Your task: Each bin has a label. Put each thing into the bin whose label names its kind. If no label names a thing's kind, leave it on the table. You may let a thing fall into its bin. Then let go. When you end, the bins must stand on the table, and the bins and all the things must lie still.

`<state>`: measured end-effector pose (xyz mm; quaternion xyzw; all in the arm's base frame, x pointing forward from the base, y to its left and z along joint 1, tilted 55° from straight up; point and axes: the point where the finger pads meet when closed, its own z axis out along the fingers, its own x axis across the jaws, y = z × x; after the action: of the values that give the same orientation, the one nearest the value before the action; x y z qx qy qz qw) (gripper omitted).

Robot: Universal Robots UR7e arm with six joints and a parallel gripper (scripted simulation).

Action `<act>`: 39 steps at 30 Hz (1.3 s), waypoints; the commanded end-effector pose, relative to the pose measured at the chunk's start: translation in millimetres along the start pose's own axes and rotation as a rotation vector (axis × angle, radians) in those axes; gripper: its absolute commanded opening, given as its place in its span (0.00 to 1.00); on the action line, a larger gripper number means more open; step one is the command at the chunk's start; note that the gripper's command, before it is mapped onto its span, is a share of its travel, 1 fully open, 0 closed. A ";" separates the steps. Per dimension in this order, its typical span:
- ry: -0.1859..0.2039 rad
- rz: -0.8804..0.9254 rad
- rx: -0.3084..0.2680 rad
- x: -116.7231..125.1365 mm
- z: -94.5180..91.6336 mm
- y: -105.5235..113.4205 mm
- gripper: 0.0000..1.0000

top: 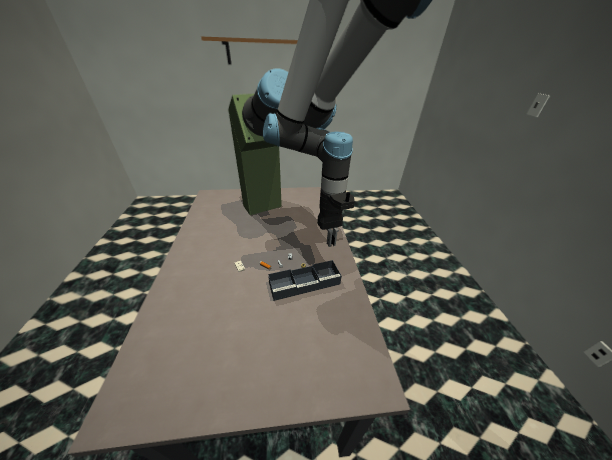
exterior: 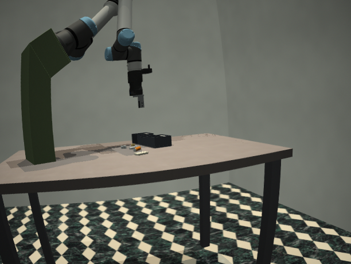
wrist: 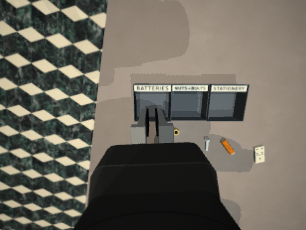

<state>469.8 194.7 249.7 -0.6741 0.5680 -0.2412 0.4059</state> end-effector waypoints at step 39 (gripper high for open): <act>-0.004 0.364 -0.021 80.0 77.2 128.0 0.62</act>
<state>466.3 144.4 126.1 -0.5748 0.6890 -0.1437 0.4175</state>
